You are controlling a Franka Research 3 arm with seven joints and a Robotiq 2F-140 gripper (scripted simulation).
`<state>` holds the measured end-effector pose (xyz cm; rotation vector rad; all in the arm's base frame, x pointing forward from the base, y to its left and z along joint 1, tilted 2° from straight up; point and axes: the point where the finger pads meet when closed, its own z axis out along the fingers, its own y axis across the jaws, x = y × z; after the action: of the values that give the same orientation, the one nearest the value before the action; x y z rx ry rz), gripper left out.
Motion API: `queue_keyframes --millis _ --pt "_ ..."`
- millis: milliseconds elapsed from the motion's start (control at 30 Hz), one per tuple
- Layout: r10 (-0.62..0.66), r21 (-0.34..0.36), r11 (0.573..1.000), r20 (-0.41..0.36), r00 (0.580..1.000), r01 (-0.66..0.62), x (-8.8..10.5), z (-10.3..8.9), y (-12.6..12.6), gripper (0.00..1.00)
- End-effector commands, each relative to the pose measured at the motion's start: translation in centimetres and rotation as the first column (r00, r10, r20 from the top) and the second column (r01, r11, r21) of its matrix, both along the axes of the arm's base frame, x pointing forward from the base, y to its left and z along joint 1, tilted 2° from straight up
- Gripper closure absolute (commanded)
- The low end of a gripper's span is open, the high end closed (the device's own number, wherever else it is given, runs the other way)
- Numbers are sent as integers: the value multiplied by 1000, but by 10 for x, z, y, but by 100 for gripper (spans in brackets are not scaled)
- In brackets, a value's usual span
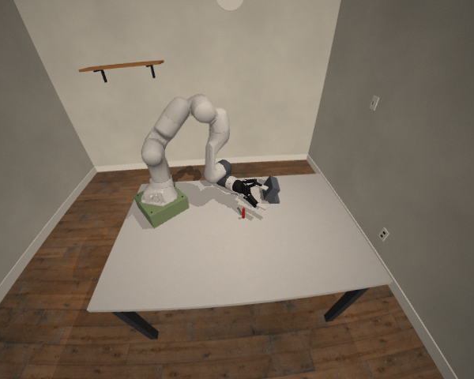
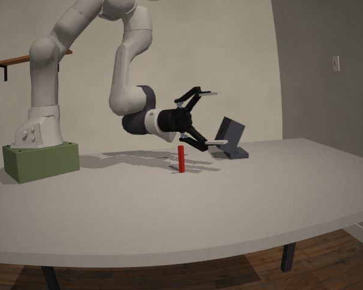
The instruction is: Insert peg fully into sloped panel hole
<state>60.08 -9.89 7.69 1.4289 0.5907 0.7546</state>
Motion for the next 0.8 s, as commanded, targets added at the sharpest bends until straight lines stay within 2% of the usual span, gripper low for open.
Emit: queue_keyframes --millis 0,100,167,233,333,433,500,633,767 --pt "-25 13 1000 8 1000 25 -1 2 -10 0" --pt "-132 54 990 30 991 130 -10 11 -48 0" --pt "-231 99 969 50 972 225 -22 18 -82 0" --pt "-299 133 948 63 952 289 -31 23 -105 0" --pt "-344 161 930 65 937 330 -40 23 -116 0" --pt "-436 226 882 58 898 414 -63 17 -133 0" --pt "-436 226 882 58 898 414 -63 17 -133 0" --pt "-581 340 773 40 813 536 -102 7 -153 0" --pt "-706 455 634 12 708 625 -138 -6 -161 0"
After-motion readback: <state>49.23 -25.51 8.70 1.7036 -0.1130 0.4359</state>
